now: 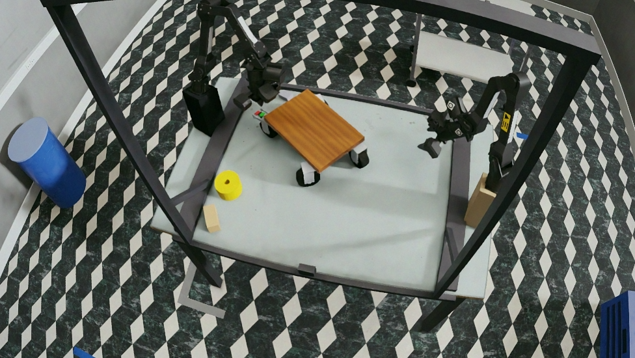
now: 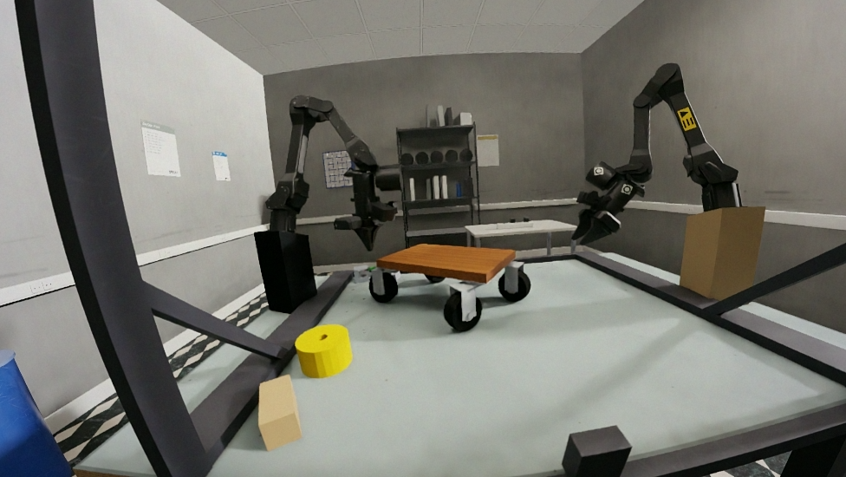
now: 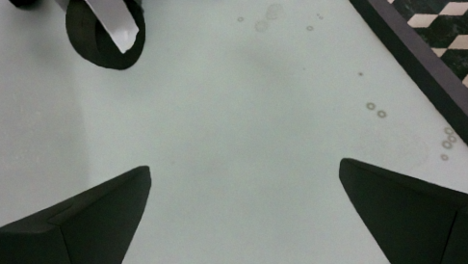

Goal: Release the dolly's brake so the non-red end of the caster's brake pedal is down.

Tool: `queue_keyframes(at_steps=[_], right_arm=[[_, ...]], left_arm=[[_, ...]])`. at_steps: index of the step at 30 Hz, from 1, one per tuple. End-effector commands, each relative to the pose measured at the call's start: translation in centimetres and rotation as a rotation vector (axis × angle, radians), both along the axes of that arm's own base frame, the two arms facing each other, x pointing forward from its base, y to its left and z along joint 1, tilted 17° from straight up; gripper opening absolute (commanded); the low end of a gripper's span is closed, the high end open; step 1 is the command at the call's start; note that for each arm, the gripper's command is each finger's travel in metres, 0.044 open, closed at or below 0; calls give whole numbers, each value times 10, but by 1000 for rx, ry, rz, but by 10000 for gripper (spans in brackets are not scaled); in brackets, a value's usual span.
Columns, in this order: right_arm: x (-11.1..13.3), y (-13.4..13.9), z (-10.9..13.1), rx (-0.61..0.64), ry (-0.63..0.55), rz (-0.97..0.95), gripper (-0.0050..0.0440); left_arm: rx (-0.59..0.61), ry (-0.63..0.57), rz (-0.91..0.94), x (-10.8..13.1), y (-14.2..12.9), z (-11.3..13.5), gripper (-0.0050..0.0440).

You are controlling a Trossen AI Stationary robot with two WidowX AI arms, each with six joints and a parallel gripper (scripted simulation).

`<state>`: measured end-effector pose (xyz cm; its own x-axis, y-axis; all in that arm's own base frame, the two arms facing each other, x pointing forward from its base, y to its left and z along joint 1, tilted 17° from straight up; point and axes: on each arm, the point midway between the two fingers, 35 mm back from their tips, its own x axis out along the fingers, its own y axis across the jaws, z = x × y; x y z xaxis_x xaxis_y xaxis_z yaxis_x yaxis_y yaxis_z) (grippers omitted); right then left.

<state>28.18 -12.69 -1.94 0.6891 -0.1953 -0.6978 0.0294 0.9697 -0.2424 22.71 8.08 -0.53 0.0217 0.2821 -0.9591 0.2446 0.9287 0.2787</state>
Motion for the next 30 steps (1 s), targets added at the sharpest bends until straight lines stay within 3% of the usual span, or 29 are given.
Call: queue_keyframes(at_steps=[1, 21, 30], right_arm=[[-5, -3, 8, -55, -47, 40, 440], [-4, -3, 7, -54, -42, 38, 440], [-4, -3, 7, -54, -42, 38, 440]], left_arm=[[16, -25, 32, 0, -2, 0, -50], [13, -30, 32, 2, -1, 1, -50], [12, -20, 32, 0, 2, -12, -50]])
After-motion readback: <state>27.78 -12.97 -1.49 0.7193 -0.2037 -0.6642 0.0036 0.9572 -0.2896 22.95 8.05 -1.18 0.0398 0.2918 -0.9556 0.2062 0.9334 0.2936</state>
